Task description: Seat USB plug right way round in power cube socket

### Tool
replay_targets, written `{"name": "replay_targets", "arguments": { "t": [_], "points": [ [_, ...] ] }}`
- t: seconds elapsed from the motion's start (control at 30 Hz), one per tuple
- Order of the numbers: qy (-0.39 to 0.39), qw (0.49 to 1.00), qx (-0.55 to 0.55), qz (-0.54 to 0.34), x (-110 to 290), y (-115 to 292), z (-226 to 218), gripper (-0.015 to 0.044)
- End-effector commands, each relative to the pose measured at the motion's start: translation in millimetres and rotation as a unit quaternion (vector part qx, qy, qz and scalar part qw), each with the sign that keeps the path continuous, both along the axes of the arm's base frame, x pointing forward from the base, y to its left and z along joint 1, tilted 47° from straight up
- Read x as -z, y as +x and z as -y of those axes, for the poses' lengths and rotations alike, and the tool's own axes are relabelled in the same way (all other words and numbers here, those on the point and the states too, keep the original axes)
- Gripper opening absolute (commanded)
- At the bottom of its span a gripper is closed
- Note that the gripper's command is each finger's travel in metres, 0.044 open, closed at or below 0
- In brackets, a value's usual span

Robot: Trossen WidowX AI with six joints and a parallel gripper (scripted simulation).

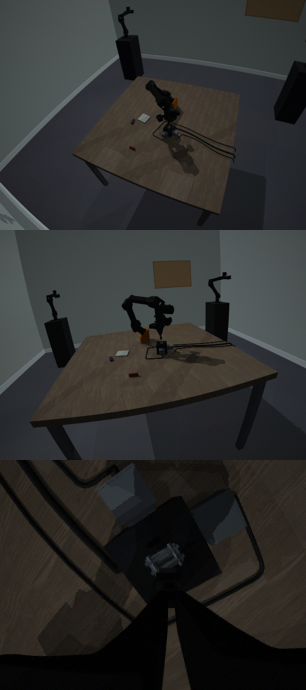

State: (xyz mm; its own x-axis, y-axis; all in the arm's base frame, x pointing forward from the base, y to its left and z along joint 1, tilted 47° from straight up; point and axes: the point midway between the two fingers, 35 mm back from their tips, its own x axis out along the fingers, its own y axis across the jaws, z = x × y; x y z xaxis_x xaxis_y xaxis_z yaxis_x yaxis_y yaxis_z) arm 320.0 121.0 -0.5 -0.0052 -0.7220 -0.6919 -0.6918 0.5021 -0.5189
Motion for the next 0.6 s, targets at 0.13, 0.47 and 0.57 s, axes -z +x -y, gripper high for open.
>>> {"name": "replay_targets", "arguments": {
  "t": [0.13, 0.47, 0.57],
  "points": [
    [0.000, 0.994, 0.076, 0.079, 0.0, -0.1, -0.1, 0.0000],
    [-0.001, 0.971, 0.165, 0.172, 0.0, -0.1, -0.1, 0.0000],
    [-0.001, 0.961, 0.191, 0.200, 0.0, -0.1, -0.1, 0.0000]
  ]
}}
